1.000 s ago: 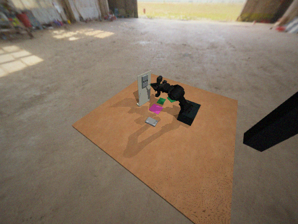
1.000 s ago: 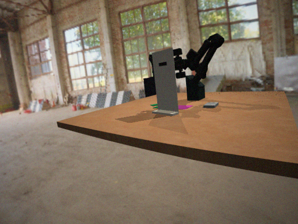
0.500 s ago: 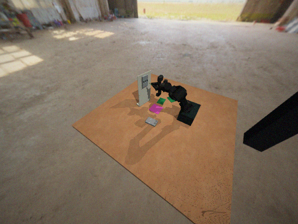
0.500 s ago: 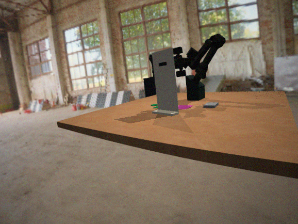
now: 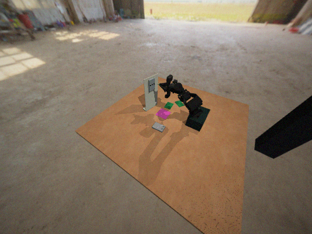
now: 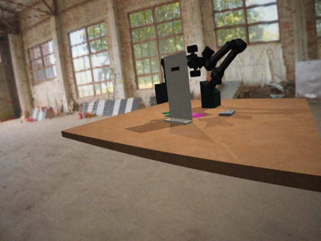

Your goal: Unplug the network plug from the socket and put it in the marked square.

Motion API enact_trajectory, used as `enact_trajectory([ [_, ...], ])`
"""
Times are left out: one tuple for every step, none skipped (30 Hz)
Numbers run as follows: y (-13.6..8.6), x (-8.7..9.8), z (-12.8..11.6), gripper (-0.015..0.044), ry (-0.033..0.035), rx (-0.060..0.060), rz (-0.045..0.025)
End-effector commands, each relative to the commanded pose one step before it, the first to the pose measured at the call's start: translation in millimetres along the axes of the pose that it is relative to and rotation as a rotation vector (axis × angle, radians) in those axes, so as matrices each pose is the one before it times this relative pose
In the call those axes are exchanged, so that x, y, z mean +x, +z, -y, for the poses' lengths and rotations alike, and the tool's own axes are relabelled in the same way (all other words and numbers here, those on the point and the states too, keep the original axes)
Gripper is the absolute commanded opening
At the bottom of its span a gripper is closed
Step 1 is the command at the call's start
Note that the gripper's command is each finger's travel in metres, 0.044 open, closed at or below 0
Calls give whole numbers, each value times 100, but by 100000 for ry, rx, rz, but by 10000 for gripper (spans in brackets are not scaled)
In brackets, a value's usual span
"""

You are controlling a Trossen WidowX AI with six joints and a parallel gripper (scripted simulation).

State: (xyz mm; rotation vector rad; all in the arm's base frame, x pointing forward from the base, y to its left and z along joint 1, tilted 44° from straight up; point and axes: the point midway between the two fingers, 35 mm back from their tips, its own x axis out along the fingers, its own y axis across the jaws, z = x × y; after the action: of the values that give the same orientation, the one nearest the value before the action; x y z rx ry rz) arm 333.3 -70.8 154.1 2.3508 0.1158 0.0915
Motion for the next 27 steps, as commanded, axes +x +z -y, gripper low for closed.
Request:
enact_trajectory([
  [-297, -428, -1066, 0, 35, -1838, -966],
  [-33, -98, -174, 0, 33, -207, -60],
  [-20, -60, -104, 0, 20, -124, -35],
  [-7, -20, -34, 0, 6, -42, -12],
  [33, 38, 125, 0, -504, 4, 89],
  [96, 114, 376, 0, -1515, 9, 259],
  [152, 188, 630, 0, -2535, 7, 405],
  [174, 230, 772, 0, -3114, -5, 450],
  [161, 233, 775, 0, -3132, -20, 401],
  [148, 236, 776, 0, -3146, -34, 353],
  [136, 239, 777, 0, -3160, -48, 305],
  [123, 242, 778, 0, -3172, -61, 259],
  [111, 244, 779, 0, -3183, -74, 213],
  [99, 247, 779, 0, -3193, -87, 167],
  [87, 250, 778, 0, -3199, -99, 122],
  [75, 252, 778, 0, -3208, -111, 79],
  [64, 254, 777, 0, -3215, -123, 36],
  [53, 257, 776, 0, -3220, -134, -7],
  [42, 259, 774, 0, -3224, -144, -48],
  [31, 261, 772, 0, -3227, -154, -89],
  [21, 263, 770, 0, -3229, -164, -129],
  [11, 265, 767, 0, -3229, -172, -168],
  [1, 267, 765, 0, -3229, -180, -206],
  [-9, 268, 762, 0, -3228, -188, -244],
  [-18, 270, 758, 0, -3225, -195, -280],
  [-27, 271, 755, 0, -3224, -201, -316],
  [-36, 273, 751, 0, -3220, -206, -351],
])
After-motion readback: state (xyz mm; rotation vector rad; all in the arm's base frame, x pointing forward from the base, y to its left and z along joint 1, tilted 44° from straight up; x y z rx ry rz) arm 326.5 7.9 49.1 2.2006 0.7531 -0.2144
